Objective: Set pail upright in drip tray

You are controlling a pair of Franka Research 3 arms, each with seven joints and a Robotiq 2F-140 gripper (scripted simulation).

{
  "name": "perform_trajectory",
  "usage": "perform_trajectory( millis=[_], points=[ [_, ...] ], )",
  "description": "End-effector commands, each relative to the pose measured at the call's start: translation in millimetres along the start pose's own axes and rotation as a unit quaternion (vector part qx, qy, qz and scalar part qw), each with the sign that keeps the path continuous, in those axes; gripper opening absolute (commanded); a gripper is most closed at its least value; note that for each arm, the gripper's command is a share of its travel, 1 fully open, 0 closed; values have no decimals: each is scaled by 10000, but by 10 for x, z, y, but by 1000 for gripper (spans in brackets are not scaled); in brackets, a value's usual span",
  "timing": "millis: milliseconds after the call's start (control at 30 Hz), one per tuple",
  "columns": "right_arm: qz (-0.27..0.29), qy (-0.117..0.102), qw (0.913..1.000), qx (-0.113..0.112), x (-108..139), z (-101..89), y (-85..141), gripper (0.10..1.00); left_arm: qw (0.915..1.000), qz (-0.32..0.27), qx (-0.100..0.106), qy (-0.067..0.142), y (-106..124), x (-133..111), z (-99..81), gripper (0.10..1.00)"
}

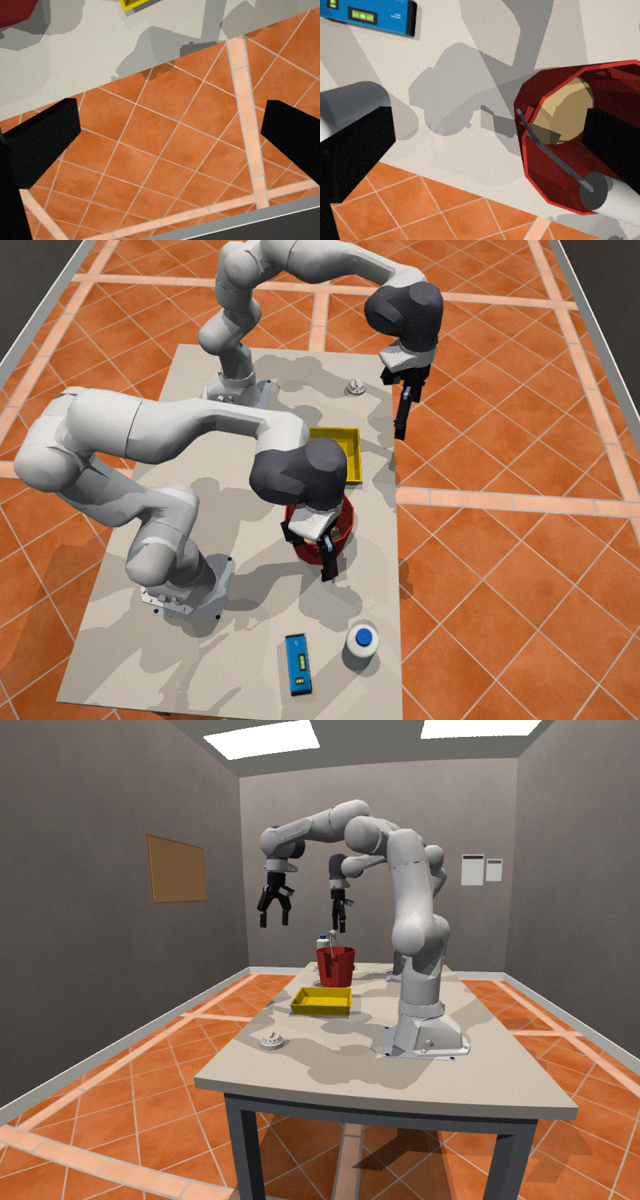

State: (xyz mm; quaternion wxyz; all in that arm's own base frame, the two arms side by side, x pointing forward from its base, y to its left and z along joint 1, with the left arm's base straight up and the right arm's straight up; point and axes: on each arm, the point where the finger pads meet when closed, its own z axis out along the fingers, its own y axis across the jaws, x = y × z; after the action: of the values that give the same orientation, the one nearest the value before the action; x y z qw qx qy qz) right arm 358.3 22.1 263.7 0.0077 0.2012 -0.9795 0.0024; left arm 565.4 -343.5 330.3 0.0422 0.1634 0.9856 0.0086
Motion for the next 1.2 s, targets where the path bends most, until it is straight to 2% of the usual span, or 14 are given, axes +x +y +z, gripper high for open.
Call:
perform_trajectory(
  millis=[0, 567, 600, 667, 733, 900, 1033, 1100, 1167],
  points=[
    [0, -1, 10000, 0, 0, -1, 0, 1000, 10000, 0, 0, -1, 0, 0, -1, 1000],
    [-39, -1, 10000, 0, -7, -6, 7, 1000, 10000, -1, 0, -1, 0, 0, -1, 1000],
    [-270, -4, 9996, 1, -44, -35, 50, 1000, 10000, -3, 0, -1, 2, -1, -1, 1000],
    [-1198, -17, 9928, 5, -186, -154, 230, 1000, 10000, -26, -1, 0, 17, -3, -2, 1000],
    [-1395, -19, 9902, 6, -215, -179, 270, 1000, 10000, -83, -3, 2, 55, -8, -2, 1000],
    [-1861, -25, 9825, 8, -281, -239, 368, 1000, 9989, -462, -18, 14, 305, -40, -8, 1000],
    [-2207, -30, 9753, 10, -329, -284, 443, 1000, 9942, -1074, -42, 33, 710, -69, -19, 1000],
    [-2207, -30, 9753, 10, -329, -284, 443, 1000, 9942, -1074, -42, 33, 710, -69, -19, 1000],
    [-2511, -33, 9680, 12, -369, -323, 510, 1000, 9888, -1494, -59, 45, 988, -75, -28, 1000]
  ],
)
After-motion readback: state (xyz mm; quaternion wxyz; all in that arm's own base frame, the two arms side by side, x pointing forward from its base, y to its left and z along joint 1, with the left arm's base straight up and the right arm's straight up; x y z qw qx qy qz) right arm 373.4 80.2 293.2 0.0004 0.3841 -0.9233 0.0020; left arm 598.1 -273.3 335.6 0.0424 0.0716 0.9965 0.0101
